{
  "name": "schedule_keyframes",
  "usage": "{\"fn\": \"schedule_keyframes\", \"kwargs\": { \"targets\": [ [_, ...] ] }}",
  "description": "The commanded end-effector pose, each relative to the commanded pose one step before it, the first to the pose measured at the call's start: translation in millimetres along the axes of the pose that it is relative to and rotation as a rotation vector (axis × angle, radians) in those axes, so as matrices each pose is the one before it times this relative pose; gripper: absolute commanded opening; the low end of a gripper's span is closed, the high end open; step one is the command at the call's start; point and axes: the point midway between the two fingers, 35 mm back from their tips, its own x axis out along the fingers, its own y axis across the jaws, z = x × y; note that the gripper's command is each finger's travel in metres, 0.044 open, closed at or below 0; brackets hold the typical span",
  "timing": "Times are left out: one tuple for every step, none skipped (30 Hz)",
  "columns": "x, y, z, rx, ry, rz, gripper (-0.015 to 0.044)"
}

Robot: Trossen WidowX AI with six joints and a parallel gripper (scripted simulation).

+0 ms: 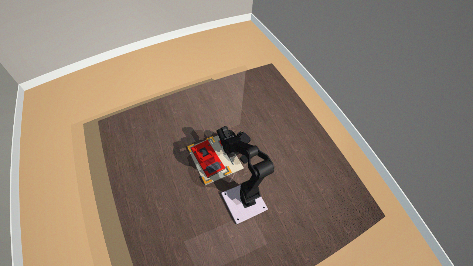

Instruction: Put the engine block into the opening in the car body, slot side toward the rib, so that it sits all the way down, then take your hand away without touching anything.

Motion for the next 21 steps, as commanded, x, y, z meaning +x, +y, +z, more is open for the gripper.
{"fn": "schedule_keyframes", "kwargs": {
  "targets": [
    [1.86,1.15,1.26,0.0853,0.04690,-0.02465,0.0440],
    [0.34,0.33,0.49,0.0248,0.01306,-0.00742,0.0440],
    [0.30,0.33,0.49,0.0249,0.01294,-0.00769,0.0440],
    [0.26,0.32,0.50,0.0251,0.01281,-0.00795,0.0440],
    [0.22,0.33,0.48,0.0262,0.01274,-0.00825,0.0440],
    [0.18,0.33,0.49,0.0264,0.01261,-0.00853,0.0440],
    [0.13,0.32,0.50,0.0265,0.01245,-0.00880,0.0440],
    [0.09,0.32,0.50,0.0267,0.01229,-0.00906,0.0440],
    [0.05,0.32,0.51,0.0268,0.01212,-0.00932,0.0440],
    [0.01,0.32,0.51,0.0269,0.01194,-0.00957,0.0440],
    [-0.04,0.32,0.52,0.0271,0.01176,-0.00982,0.0440],
    [-0.08,0.31,0.52,0.0272,0.01158,-0.01006,0.0440],
    [-0.13,0.31,0.52,0.0274,0.01139,-0.01030,0.0440],
    [-0.17,0.31,0.52,0.0275,0.01120,-0.01053,0.0440],
    [-0.21,0.31,0.53,0.0277,0.01100,-0.01075,0.0440],
    [-0.26,0.31,0.53,0.0278,0.01080,-0.01097,0.0440],
    [-0.30,0.32,0.53,0.0279,0.01059,-0.01118,0.0440],
    [-0.35,0.32,0.52,0.0281,0.01038,-0.01139,0.0440],
    [-0.40,0.32,0.52,0.0282,0.01017,-0.01159,0.0440],
    [-0.44,0.32,0.52,0.0284,0.00996,-0.01179,0.0440],
    [-0.49,0.32,0.52,0.0285,0.00974,-0.01198,0.0440]
  ]
}}
